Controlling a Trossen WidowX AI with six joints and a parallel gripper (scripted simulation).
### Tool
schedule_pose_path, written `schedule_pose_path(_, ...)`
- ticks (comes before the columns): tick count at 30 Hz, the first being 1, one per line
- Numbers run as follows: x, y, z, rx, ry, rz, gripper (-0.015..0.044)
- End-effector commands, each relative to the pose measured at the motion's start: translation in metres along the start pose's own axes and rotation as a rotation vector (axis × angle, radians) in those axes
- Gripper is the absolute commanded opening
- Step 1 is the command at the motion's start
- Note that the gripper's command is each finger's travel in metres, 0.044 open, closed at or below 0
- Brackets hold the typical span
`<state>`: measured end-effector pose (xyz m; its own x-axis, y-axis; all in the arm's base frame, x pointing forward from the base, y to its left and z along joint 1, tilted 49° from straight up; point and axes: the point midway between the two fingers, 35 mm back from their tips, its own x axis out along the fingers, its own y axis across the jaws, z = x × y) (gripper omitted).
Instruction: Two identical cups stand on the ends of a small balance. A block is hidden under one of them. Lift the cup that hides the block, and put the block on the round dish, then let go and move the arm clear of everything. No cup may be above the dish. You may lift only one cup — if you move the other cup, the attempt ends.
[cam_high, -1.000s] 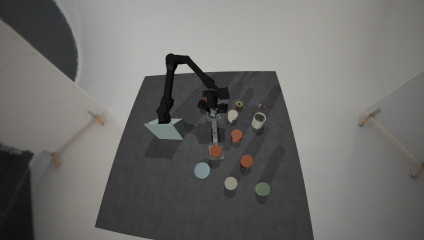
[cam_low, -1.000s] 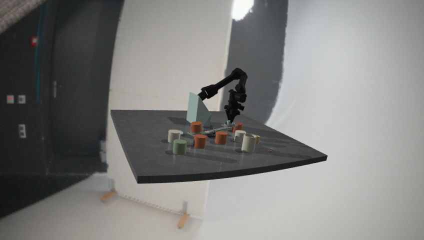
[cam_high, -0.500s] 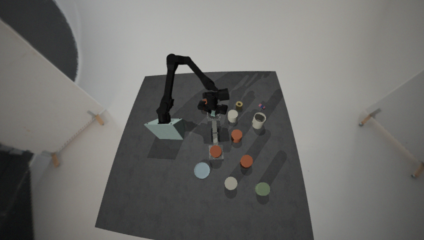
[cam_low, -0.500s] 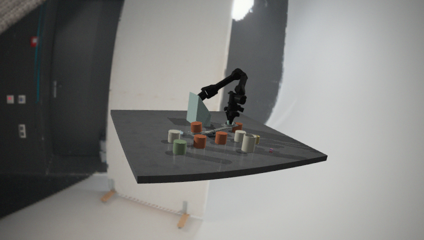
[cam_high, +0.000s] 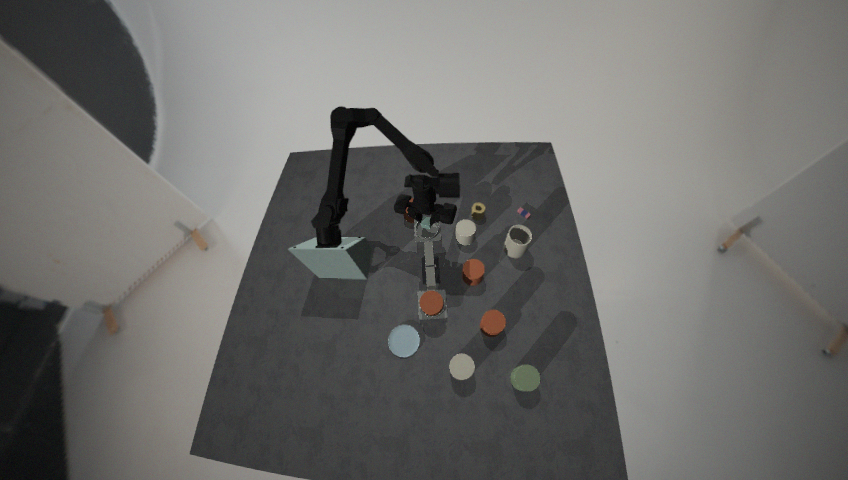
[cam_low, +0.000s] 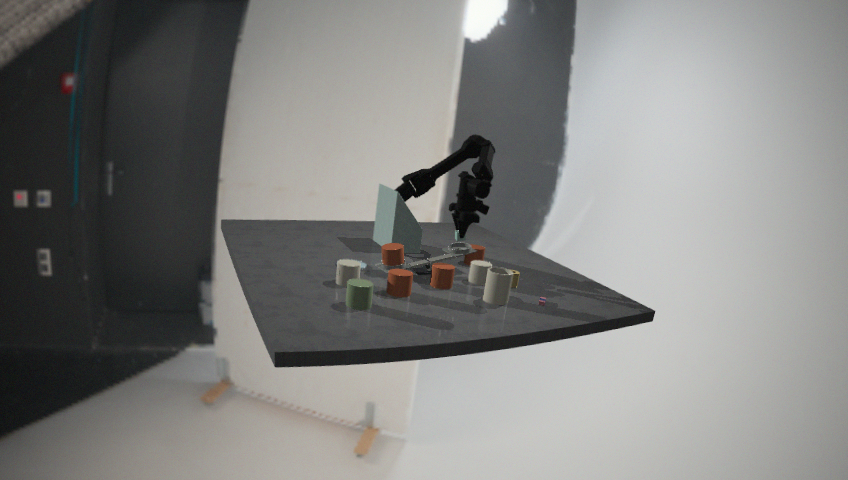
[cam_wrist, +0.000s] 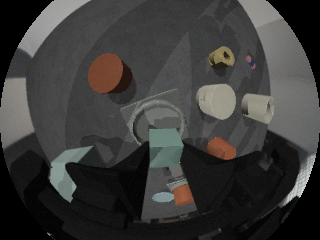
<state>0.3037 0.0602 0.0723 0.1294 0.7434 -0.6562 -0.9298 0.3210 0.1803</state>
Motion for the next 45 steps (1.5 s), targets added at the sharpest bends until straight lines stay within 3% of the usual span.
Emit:
schedule_pose_path(1,-0.029,0.0,0.001,-0.01,0.001,-0.01,0.0)
schedule_pose_path(6,-0.055,0.004,0.002,-0.01,-0.005,-0.008,0.0)
schedule_pose_path(13,-0.056,-0.001,-0.003,-0.01,-0.003,-0.01,0.0)
schedule_pose_path(45,-0.039,-0.066,-0.147,0.026,0.033,-0.036,0.0)
